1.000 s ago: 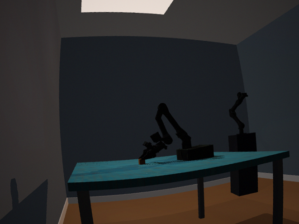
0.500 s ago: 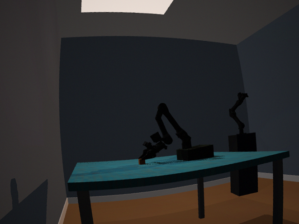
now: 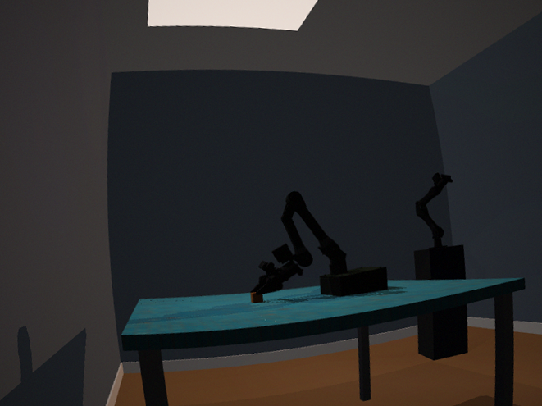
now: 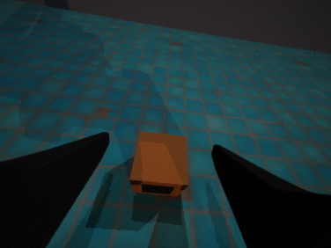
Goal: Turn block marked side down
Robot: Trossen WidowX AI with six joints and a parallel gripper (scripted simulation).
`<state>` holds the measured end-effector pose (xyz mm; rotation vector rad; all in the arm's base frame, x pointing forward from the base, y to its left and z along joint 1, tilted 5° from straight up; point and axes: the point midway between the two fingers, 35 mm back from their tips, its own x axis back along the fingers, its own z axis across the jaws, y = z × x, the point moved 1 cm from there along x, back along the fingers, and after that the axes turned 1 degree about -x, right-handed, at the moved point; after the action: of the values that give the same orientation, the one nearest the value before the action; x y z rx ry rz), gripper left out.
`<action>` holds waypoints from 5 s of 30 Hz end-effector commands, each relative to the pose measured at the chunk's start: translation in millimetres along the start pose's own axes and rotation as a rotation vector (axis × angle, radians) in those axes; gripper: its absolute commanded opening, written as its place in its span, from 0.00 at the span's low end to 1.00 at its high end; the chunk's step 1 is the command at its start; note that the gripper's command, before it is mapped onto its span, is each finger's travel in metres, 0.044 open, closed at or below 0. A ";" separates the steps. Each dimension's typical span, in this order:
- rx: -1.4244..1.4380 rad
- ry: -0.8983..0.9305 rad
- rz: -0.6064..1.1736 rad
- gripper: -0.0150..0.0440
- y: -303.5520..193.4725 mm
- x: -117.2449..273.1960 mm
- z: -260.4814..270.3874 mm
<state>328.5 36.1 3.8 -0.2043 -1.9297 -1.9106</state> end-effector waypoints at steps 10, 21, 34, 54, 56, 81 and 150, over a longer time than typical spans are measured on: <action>-0.005 -0.005 0.225 1.00 17.5 -9.2 -3.2; 0.004 -0.009 0.423 1.00 60.3 30.0 -0.9; -0.001 -0.005 0.515 1.00 56.3 47.9 1.2; -0.006 -0.012 0.909 1.00 87.5 23.3 0.3; -0.004 -0.013 0.978 1.00 92.5 21.3 0.6; -0.001 -0.015 1.062 1.00 54.2 -4.4 0.9; -0.005 -0.013 0.924 0.25 46.1 -9.7 0.3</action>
<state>354.4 40.6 42.4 -0.9552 -1.3993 -1.2277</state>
